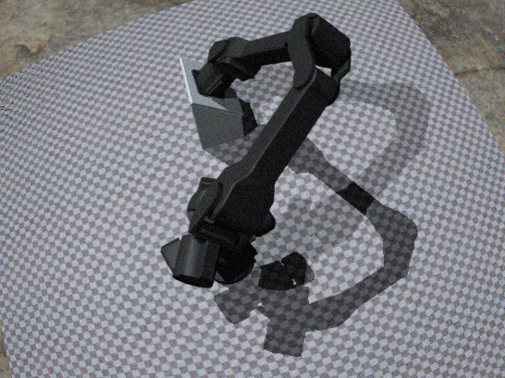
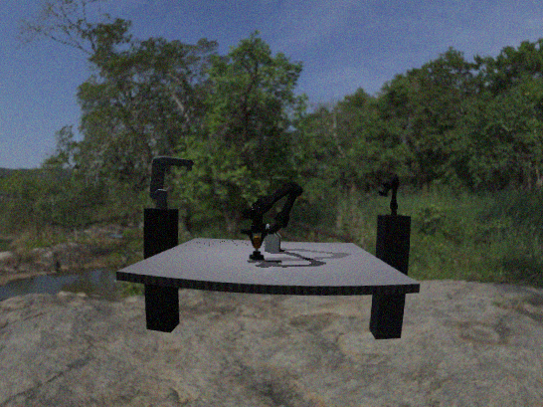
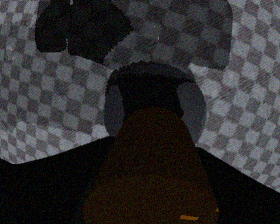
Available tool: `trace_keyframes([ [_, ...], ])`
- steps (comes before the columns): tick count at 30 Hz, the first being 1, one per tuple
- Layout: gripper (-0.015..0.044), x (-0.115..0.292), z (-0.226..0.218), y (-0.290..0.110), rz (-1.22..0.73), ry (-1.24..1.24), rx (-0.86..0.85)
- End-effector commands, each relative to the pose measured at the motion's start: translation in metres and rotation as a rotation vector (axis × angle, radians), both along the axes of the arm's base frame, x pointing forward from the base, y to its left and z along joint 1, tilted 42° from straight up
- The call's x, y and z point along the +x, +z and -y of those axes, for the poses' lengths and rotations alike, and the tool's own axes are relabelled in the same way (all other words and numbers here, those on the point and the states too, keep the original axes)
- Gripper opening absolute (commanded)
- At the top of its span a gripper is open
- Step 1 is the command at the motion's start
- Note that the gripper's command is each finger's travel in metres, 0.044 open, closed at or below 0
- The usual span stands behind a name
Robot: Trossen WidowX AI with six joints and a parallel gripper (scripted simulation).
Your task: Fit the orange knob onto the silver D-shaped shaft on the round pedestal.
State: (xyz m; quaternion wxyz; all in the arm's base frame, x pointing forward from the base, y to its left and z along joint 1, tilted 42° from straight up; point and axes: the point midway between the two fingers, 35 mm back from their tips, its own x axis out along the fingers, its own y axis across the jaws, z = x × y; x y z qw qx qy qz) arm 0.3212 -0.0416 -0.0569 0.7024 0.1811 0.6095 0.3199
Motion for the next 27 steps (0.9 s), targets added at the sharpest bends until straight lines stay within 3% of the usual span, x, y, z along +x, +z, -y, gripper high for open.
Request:
trace_keyframes([
  [1, 0.0, 0.0012, 0.0009, -0.0011, 0.055, 0.06, -0.009],
  [19, 0.0, -0.0006, 0.0013, 0.0007, 0.055, 0.06, -0.009],
  [27, 0.0, 0.0008, 0.0009, -0.0012, 0.195, 0.216, -0.02],
])
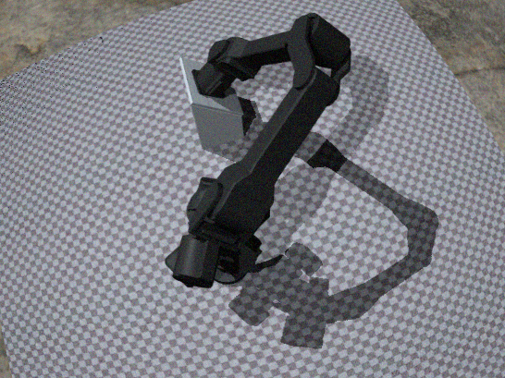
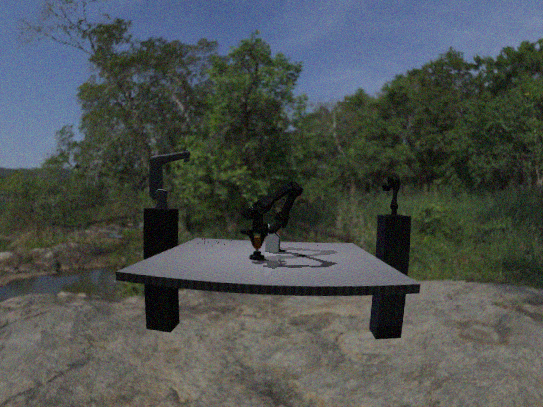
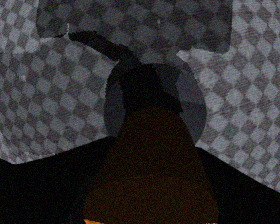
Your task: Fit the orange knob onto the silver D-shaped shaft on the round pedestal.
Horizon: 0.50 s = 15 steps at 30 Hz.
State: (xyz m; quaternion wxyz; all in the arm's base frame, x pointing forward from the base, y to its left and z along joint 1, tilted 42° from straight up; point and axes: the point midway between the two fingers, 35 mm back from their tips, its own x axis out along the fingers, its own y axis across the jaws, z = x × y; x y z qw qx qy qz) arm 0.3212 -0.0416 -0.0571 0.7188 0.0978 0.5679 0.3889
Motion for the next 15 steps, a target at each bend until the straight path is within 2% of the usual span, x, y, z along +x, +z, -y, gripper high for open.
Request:
trace_keyframes([
  [1, 0.0, 0.0007, 0.0006, -0.0014, 0.038, 0.042, -0.008],
  [15, 0.0, -0.001, 0.0004, -0.0005, 0.038, 0.042, -0.007],
])
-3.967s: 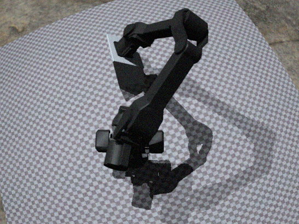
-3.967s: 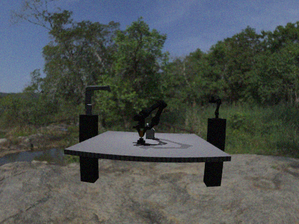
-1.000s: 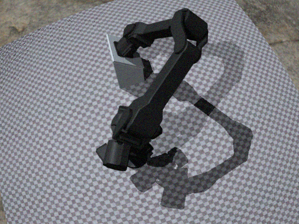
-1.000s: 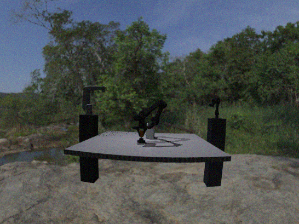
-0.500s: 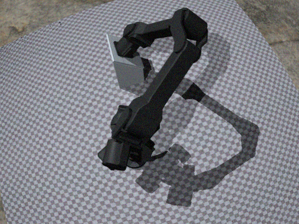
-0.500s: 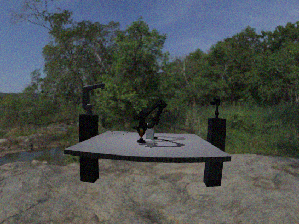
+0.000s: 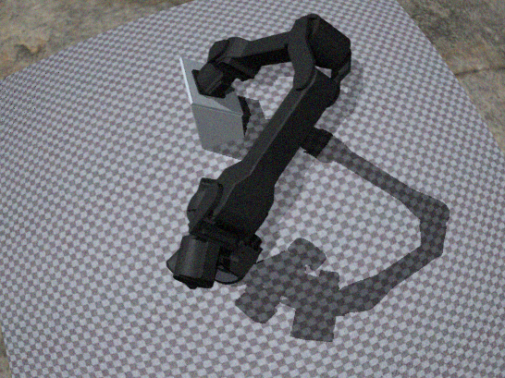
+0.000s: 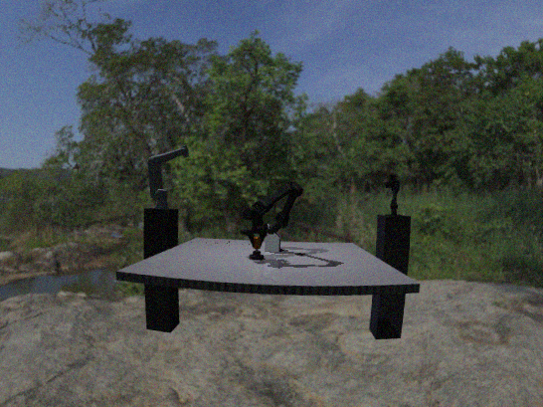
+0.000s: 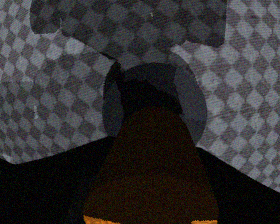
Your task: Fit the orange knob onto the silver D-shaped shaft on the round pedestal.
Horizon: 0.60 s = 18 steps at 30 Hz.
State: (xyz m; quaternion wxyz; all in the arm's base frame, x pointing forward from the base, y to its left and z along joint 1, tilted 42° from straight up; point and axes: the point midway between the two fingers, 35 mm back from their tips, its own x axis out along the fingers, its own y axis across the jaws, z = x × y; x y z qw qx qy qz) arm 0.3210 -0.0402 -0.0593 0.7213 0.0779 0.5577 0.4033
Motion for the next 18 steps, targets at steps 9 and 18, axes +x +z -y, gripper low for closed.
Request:
trace_keyframes([
  [9, 0.0, 0.0009, 0.0027, 0.0024, 0.115, 0.128, -0.012],
  [18, 0.0, 0.0003, -0.0003, -0.0012, 0.142, 0.158, -0.014],
])
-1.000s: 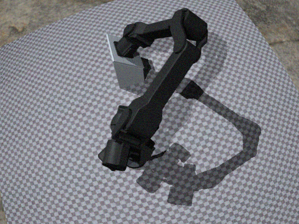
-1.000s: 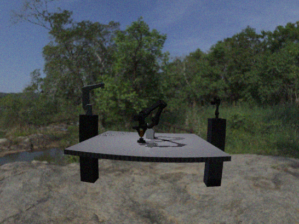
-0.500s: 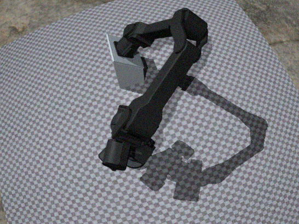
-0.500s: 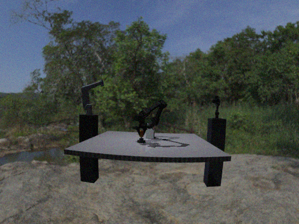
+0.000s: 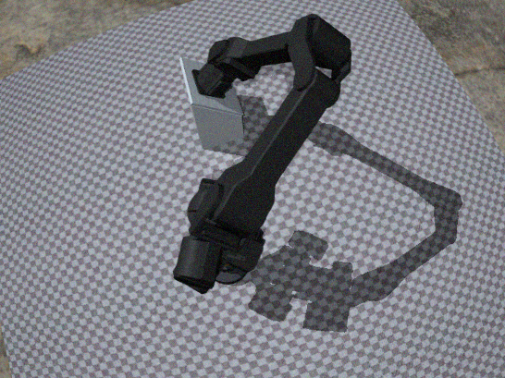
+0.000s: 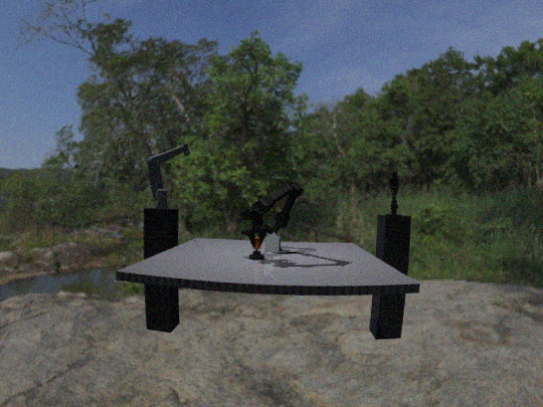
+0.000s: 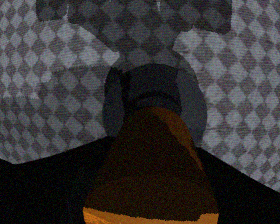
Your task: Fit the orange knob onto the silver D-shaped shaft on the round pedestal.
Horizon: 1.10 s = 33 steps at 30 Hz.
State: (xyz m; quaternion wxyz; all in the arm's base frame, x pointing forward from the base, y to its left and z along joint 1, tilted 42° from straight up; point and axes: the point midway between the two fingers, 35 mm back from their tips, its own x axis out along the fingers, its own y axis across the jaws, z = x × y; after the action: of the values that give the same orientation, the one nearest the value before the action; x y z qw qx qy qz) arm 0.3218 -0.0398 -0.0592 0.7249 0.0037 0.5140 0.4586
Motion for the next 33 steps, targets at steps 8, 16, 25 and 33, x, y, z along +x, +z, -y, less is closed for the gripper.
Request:
trace_keyframes([
  [8, 0.0, -0.0011, 0.0024, 0.0015, 0.006, 0.005, -0.003],
  [16, 0.0, 0.0003, 0.0033, 0.0026, 0.09, 0.098, -0.009],
  [25, 0.0, 0.0, 0.0006, -0.0008, 0.146, 0.16, -0.014],
  [33, 0.0, -0.0009, 0.0023, 0.0007, 0.146, 0.16, -0.014],
])
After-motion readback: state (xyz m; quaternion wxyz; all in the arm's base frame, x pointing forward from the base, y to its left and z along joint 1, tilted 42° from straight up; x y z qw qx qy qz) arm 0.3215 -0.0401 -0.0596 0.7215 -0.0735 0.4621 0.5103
